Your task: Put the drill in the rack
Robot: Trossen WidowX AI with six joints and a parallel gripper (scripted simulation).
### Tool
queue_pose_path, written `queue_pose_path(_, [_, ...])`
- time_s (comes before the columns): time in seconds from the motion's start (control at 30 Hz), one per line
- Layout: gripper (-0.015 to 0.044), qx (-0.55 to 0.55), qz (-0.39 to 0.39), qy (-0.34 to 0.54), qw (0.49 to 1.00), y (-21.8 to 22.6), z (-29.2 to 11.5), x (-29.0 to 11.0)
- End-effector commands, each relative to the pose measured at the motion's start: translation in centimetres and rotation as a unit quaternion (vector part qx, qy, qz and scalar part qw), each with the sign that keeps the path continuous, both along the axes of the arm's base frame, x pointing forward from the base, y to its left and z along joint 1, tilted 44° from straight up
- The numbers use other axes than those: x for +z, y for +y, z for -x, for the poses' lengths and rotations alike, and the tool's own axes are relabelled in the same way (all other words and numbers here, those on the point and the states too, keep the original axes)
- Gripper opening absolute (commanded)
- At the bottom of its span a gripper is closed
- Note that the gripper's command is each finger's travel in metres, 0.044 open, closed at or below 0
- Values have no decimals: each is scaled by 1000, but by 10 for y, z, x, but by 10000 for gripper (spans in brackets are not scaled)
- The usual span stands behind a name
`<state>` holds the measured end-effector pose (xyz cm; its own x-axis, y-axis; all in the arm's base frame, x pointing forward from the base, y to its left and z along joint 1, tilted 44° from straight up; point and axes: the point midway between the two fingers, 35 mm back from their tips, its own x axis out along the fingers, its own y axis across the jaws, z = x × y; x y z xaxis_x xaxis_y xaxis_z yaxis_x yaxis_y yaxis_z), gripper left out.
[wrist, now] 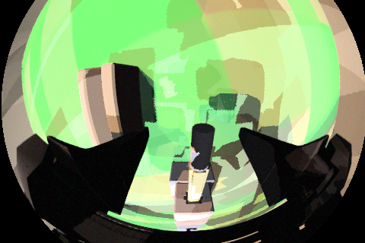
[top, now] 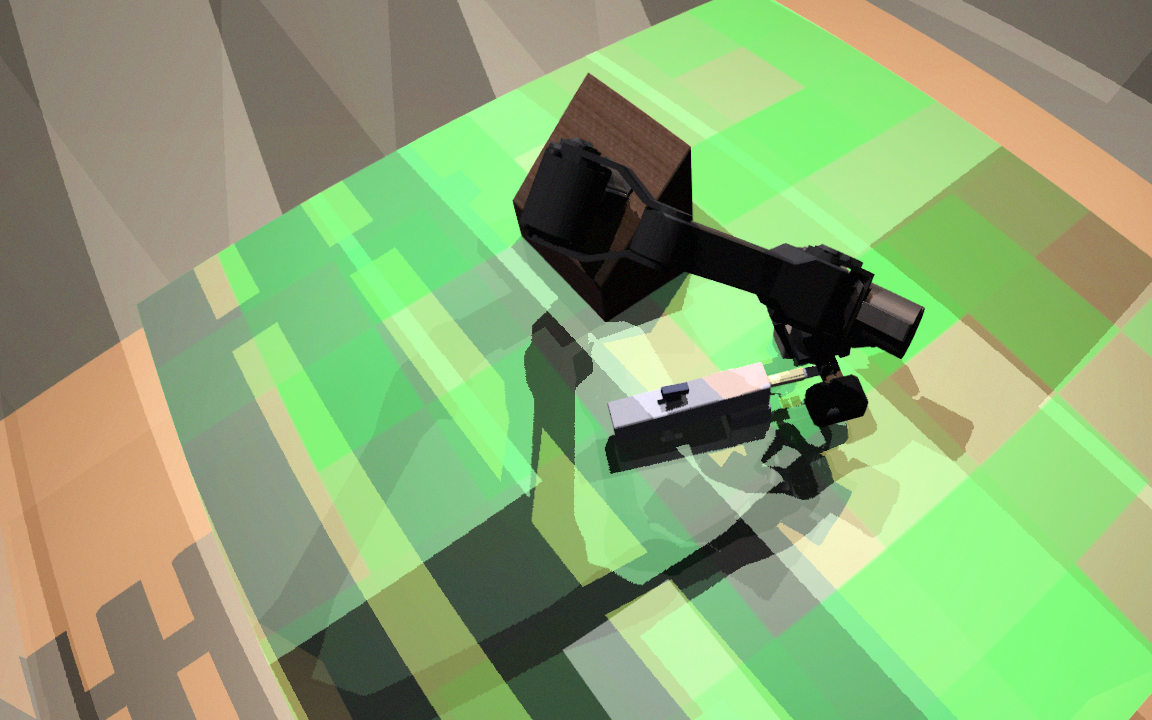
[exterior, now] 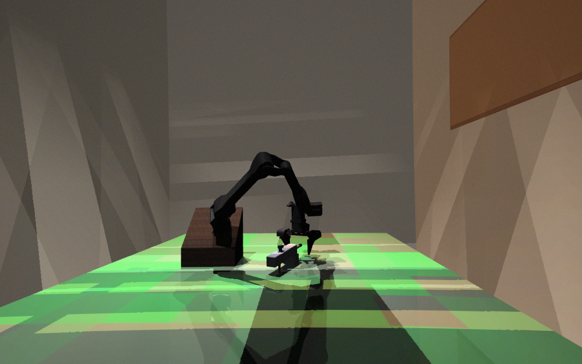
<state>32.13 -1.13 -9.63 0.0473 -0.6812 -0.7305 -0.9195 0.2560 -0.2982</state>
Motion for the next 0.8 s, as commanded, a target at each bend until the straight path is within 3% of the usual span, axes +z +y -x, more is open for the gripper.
queue_pose_path(0.0, [440,0,2,1,1000,-3,1,1])
queue_pose_path(0.17, [440,0,2,2,1000,-4,2,2])
queue_pose_path(0.7, [20,0,0,0,1000,-2,1,1])
queue_pose_path(0.77, [7,0,0,0,1000,-2,1,1])
